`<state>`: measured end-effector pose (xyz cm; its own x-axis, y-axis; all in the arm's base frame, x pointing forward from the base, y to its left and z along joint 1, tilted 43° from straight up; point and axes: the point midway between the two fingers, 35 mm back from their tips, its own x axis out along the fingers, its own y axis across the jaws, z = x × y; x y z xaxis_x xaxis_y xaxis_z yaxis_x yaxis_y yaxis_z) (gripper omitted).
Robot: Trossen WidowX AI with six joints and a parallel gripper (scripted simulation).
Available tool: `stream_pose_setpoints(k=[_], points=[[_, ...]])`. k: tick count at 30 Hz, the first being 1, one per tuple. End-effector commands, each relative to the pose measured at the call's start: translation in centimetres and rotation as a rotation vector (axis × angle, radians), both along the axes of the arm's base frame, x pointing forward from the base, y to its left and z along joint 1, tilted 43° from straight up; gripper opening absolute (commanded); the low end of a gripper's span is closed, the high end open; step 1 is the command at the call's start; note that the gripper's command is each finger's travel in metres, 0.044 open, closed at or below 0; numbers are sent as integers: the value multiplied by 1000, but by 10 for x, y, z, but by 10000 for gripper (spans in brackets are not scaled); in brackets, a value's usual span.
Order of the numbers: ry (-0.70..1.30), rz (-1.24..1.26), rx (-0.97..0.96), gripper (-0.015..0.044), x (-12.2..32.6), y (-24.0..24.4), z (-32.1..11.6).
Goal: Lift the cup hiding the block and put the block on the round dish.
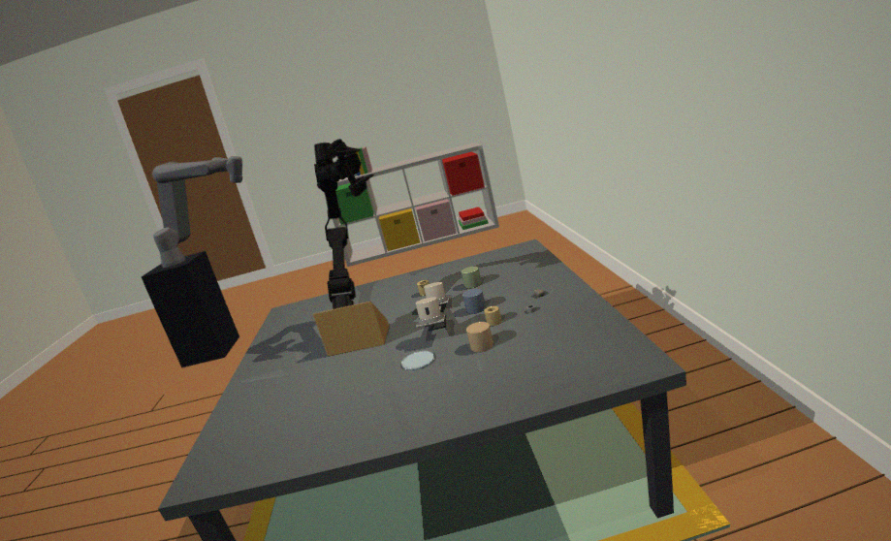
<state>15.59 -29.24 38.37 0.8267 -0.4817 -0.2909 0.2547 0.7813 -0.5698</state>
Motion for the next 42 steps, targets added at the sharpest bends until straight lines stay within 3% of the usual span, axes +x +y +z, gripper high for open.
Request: stream_pose_setpoints(k=[1,24,38,42], points=[[0,42,153,440,10,13,-36],[76,172,913,440,31,115,-191],[168,194,1370,440,21,200,-251],[174,194,1392,440,20,204,-253]])
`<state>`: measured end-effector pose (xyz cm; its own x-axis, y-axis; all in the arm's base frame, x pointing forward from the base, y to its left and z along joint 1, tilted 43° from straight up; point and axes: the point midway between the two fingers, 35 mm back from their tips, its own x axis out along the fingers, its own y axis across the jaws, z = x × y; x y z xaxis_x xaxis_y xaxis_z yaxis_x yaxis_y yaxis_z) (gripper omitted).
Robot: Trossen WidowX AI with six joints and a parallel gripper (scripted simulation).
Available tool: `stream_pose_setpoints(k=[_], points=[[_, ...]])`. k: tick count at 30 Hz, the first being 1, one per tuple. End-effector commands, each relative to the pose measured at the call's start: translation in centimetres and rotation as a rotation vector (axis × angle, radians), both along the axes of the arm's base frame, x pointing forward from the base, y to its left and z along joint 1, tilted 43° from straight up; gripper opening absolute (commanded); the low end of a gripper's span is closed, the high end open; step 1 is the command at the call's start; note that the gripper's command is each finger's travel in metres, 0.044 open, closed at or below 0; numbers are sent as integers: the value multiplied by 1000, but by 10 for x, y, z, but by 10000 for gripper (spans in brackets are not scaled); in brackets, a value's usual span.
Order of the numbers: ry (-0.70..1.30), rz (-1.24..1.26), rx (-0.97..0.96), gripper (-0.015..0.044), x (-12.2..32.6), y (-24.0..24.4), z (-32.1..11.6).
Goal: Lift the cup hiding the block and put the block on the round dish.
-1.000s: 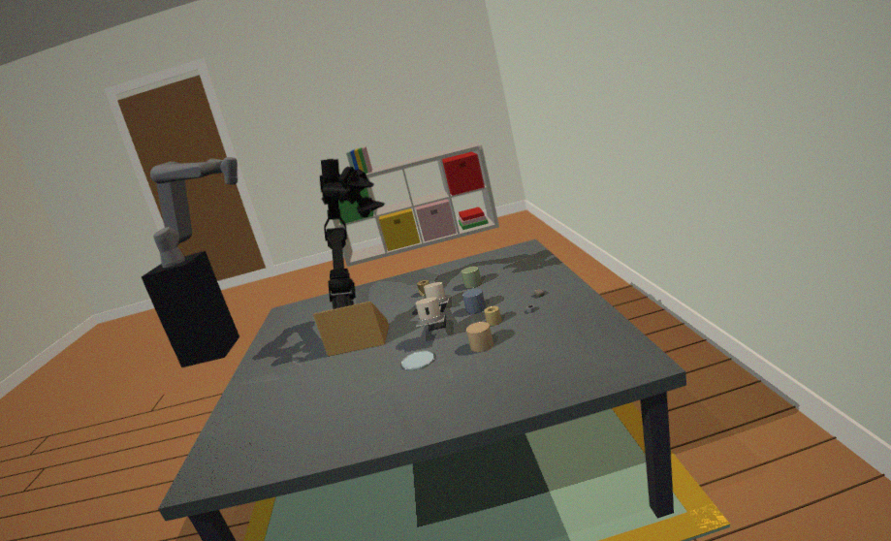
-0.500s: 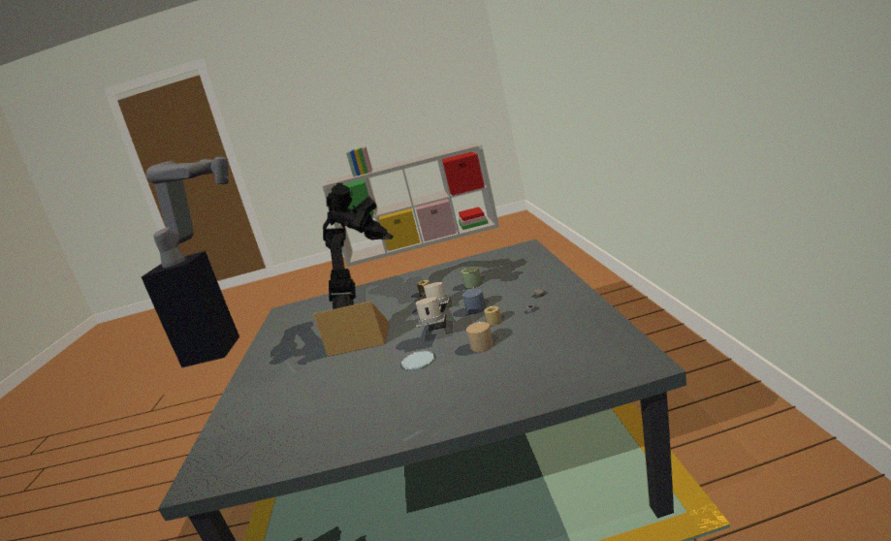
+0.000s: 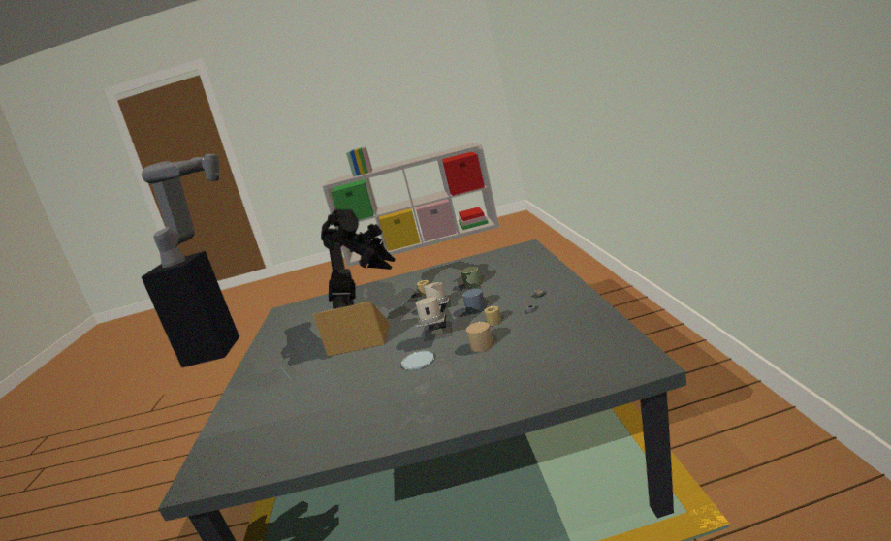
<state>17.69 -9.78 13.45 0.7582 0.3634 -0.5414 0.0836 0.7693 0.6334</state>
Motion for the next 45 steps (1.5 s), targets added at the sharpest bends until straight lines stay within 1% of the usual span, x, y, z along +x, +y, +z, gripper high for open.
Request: stream_pose_setpoints(k=[1,6,24,29,45], points=[[11,4,51,440,-1,10,-4],[11,23,41,440,0,10,-3],[-21,496,-184,440,46,37,5],[-33,582,-232,440,56,44,4],[-181,1019,-439,440,99,89,11]])
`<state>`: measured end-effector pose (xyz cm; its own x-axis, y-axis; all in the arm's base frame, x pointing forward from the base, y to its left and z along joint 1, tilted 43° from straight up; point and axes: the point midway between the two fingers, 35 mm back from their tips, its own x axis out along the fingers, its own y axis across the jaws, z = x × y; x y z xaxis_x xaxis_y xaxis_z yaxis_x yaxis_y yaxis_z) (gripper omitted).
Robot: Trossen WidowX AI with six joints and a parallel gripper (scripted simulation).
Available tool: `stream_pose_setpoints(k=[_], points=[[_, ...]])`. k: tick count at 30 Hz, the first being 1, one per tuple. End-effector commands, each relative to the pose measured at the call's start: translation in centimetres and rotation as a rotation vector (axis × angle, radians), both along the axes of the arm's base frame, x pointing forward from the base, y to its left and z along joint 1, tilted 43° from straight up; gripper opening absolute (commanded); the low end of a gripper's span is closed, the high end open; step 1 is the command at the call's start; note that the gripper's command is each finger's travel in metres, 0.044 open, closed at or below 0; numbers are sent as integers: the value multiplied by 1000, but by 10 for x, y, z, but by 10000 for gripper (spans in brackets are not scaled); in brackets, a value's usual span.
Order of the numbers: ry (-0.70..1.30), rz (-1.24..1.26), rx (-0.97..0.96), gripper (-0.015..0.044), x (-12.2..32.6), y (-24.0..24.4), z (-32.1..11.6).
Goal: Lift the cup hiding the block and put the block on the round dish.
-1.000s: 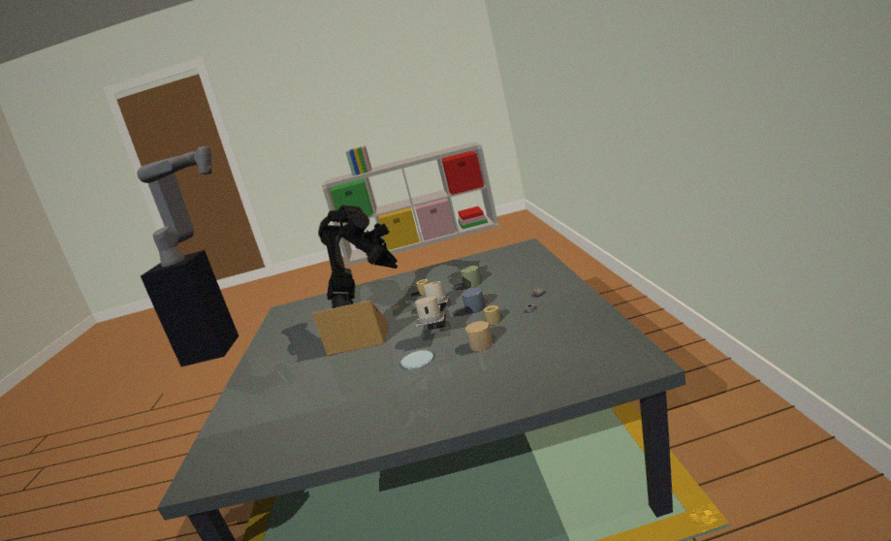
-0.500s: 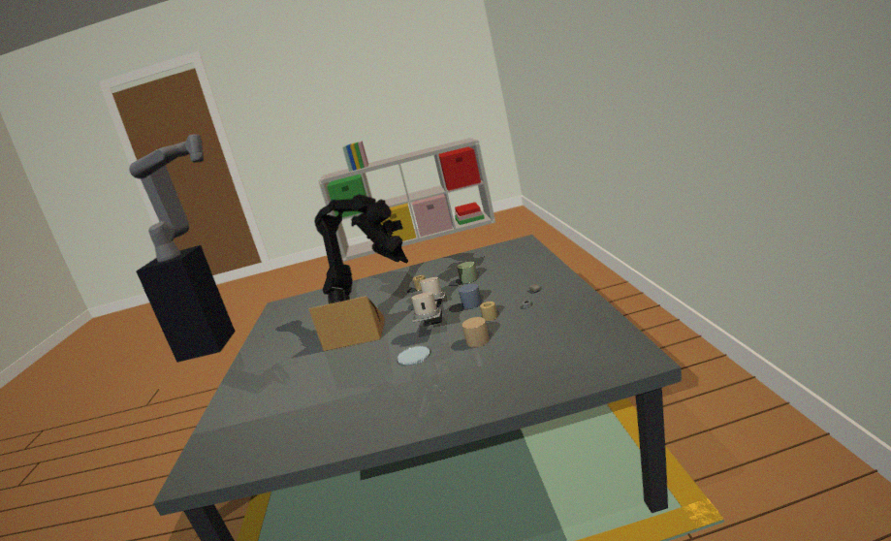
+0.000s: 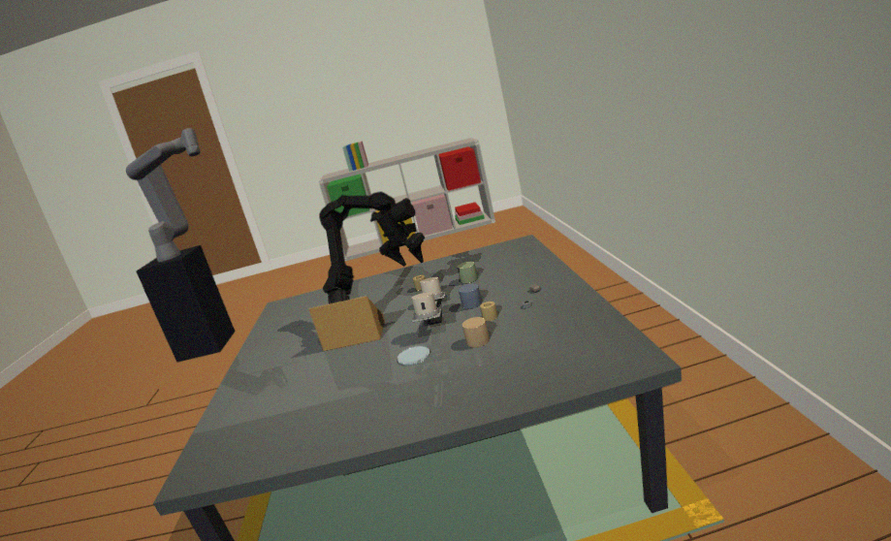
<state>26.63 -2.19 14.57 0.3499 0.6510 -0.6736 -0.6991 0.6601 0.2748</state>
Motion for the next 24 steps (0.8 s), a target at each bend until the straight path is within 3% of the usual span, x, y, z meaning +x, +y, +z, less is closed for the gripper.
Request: stream_pose_setpoints(k=[1,17,24], points=[[-42,143,-45,440,12,17,0],[-238,628,-167,440,47,89,4],[-246,648,-171,440,48,93,4]])
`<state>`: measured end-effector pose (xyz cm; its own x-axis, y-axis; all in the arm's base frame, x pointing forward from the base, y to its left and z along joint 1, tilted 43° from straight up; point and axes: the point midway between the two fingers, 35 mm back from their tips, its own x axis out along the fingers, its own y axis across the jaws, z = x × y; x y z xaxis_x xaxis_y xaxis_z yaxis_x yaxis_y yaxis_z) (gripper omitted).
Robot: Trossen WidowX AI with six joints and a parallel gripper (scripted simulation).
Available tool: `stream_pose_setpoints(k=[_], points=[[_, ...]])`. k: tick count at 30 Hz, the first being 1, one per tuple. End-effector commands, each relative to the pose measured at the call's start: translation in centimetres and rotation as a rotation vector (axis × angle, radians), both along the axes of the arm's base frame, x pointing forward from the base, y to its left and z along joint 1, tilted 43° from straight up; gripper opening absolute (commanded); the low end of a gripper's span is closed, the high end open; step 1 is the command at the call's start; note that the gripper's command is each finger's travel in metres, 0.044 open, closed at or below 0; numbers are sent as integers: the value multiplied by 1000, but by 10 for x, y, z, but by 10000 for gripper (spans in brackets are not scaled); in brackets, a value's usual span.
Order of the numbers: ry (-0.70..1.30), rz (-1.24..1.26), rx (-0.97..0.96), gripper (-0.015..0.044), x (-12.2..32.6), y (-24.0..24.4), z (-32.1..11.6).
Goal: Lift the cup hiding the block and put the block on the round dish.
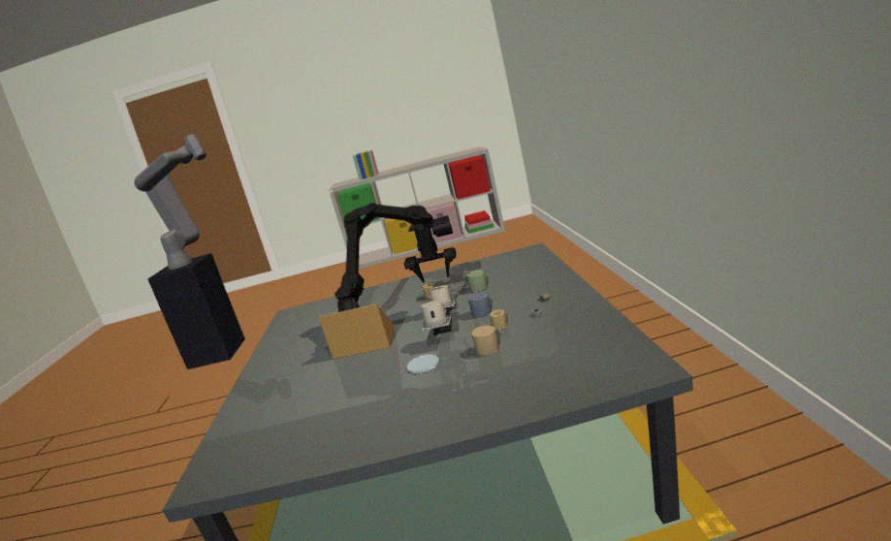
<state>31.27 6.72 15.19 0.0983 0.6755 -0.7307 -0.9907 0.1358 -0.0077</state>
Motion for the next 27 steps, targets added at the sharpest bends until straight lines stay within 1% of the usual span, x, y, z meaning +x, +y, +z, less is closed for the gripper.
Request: stream_pose_setpoints(k=[1,27], points=[[-3,26,-8,440,1,4,-2],[-4,26,-8,440,6,31,-33]])
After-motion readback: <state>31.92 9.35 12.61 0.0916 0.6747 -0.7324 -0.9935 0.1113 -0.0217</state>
